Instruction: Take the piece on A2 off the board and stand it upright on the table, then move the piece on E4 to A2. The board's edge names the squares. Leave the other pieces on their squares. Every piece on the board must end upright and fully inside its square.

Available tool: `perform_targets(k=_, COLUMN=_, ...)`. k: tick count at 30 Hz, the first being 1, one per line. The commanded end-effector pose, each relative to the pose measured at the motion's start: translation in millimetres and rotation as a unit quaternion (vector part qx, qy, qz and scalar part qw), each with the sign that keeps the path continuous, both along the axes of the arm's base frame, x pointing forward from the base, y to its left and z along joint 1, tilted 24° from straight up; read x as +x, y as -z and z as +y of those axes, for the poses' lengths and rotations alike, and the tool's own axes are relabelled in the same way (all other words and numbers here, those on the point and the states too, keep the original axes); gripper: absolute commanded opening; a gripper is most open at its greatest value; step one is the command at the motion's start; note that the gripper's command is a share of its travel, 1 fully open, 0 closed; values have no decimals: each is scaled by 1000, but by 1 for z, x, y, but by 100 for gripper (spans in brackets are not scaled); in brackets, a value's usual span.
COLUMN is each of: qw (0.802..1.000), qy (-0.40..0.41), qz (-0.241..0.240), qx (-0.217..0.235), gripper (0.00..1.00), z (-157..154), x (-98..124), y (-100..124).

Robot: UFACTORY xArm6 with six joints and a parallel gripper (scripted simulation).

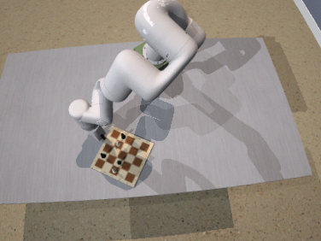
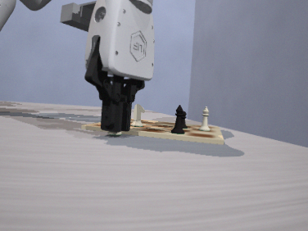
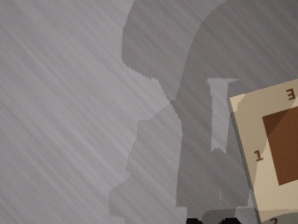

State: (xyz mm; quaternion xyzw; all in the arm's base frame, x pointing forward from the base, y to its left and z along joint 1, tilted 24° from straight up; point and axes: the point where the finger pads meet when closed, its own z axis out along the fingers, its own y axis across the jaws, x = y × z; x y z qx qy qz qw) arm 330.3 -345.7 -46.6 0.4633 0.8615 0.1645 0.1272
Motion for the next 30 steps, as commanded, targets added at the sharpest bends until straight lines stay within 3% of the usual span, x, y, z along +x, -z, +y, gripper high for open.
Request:
perform_targets(k=1, qw=1000, qy=0, qz=-1, qx=-1, gripper=0, z=-1, x=1, y=-1)
perform_targets(k=30, qw=1000, qy=0, qz=-1, qx=-1, gripper=0, z=-1, x=2, y=2)
